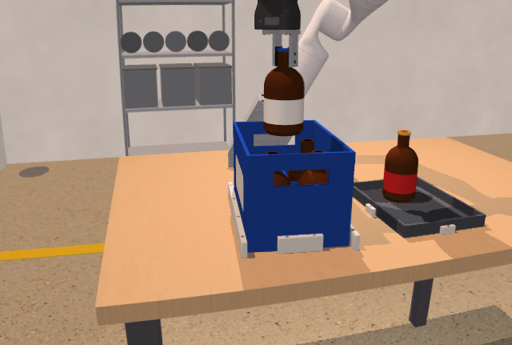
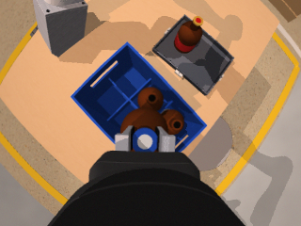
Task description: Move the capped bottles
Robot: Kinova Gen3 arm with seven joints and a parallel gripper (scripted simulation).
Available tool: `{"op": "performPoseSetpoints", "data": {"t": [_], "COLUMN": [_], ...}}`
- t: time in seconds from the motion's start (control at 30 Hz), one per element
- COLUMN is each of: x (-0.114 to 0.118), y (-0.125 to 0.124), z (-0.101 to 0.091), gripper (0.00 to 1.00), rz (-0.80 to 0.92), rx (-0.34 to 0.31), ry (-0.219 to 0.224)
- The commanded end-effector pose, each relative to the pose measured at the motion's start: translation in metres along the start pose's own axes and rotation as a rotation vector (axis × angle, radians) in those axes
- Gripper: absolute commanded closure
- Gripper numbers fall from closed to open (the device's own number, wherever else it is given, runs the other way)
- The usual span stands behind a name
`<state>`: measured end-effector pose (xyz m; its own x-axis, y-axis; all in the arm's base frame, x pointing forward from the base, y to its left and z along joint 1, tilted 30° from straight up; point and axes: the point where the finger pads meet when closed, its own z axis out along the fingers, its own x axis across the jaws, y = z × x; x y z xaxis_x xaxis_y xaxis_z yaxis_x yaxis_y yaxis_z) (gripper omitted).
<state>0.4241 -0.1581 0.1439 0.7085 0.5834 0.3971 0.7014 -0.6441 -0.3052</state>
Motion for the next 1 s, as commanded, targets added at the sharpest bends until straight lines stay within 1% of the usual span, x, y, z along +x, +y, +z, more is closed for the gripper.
{"op": "performPoseSetpoints", "data": {"t": [0.0, 0.33, 0.43, 0.9, 0.97], "x": [0.009, 0.037, 0.036, 0.069, 0.069], "y": [-0.001, -0.005, -0.004, -0.014, -0.014], "z": [-0.001, 0.000, 0.000, 0.001, 0.001], "gripper": [1.00, 1.00, 1.00, 1.00, 1.00], "rz": [-0.009, -0.015, -0.007, -0.015, -0.015], "rx": [-0.001, -0.001, -0.002, -0.001, -0.001], "ry": [0.000, -0.001, 0.001, -0.001, -0.001]}}
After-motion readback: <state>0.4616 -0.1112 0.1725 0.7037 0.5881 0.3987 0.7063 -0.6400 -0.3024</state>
